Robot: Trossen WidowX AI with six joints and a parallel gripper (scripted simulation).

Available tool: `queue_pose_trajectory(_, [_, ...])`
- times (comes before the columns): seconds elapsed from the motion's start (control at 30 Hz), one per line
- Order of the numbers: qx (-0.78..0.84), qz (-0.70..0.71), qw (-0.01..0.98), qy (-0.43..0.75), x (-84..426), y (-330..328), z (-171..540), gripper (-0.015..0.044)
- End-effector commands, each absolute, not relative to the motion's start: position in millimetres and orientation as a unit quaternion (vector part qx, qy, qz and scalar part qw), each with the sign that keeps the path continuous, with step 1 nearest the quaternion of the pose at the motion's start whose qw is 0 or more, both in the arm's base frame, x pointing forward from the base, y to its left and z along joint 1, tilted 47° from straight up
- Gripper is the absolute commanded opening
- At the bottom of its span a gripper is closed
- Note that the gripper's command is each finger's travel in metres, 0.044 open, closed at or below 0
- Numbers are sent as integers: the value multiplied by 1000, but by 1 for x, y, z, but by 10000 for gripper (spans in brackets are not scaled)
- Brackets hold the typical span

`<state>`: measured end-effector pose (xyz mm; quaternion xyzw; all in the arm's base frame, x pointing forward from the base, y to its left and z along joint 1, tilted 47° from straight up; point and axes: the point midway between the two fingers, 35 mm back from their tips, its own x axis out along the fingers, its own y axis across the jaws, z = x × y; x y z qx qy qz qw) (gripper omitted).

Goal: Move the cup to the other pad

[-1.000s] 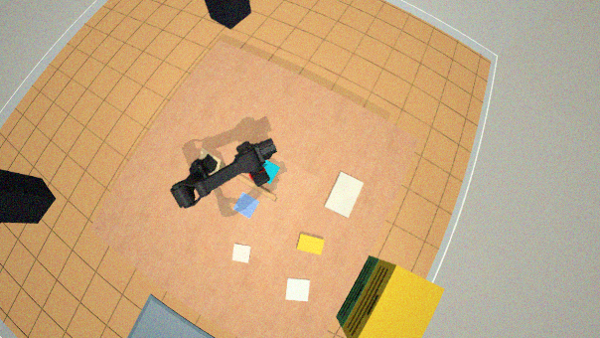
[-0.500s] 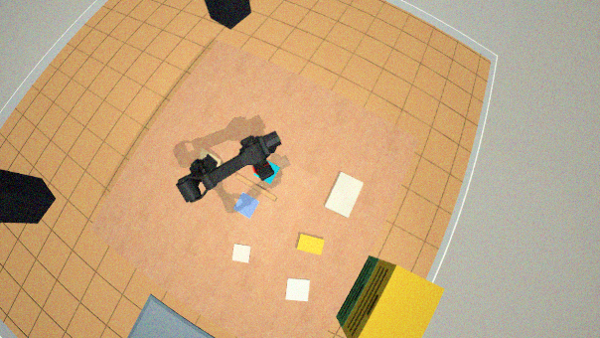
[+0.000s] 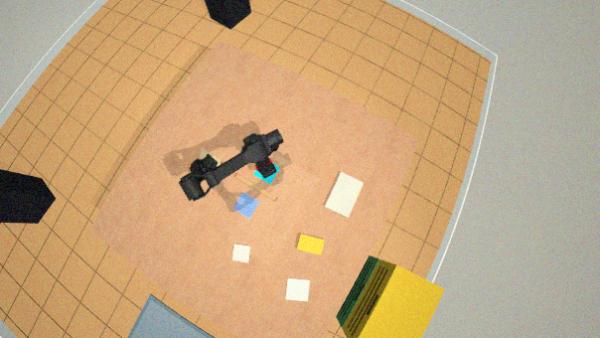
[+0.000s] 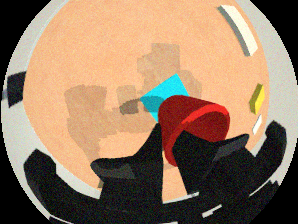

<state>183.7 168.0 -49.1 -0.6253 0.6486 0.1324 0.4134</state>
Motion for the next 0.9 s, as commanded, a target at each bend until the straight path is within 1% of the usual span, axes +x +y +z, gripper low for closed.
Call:
queue_pose_trajectory(0.0, [-628, 132, 410, 648, 184, 163, -53, 0])
queue_pose_trajectory(0.87, [-628, 132, 410, 648, 188, 137, -80, 0])
